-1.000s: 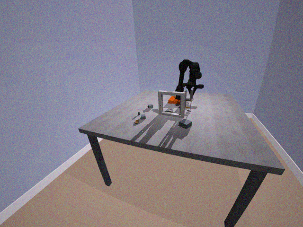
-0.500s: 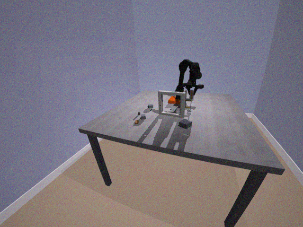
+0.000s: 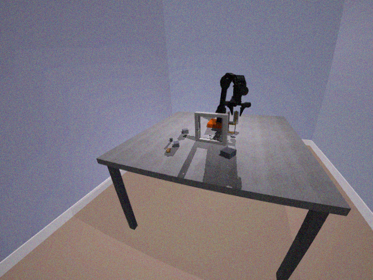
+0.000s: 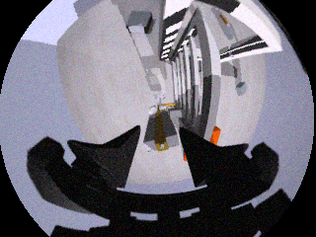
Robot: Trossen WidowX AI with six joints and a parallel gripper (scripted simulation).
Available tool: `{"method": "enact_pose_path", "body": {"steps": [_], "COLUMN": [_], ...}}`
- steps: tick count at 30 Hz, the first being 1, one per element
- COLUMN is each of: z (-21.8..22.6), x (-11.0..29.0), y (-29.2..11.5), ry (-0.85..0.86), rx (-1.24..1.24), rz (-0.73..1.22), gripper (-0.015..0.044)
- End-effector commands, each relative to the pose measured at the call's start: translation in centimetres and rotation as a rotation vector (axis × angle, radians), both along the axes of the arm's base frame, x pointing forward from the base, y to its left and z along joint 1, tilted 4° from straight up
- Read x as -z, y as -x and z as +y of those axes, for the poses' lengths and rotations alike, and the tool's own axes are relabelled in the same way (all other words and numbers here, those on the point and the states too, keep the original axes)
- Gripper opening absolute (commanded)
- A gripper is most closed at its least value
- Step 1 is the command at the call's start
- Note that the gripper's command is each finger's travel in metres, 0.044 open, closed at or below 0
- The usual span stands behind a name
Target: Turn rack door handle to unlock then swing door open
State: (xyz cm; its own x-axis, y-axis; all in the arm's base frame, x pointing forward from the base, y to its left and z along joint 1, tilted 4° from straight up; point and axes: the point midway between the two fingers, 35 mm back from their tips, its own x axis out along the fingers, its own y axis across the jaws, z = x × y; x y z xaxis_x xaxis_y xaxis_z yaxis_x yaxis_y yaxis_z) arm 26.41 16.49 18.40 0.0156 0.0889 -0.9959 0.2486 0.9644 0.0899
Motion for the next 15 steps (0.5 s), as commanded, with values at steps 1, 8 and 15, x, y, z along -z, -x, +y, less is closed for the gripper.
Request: {"method": "enact_pose_path", "body": {"steps": [1,8,15], "z": [0.0,-0.1,-0.2], "x": [-0.8,-1.8,-2.8], "y": [-0.1,-0.1,0.0], "ry": [-0.005,-0.011,-0.017], "rx": [0.008,0.01,0.013], "rz": [-0.012,-0.021,-0.031], "gripper": [0.0284,0.0284,0.0284]}}
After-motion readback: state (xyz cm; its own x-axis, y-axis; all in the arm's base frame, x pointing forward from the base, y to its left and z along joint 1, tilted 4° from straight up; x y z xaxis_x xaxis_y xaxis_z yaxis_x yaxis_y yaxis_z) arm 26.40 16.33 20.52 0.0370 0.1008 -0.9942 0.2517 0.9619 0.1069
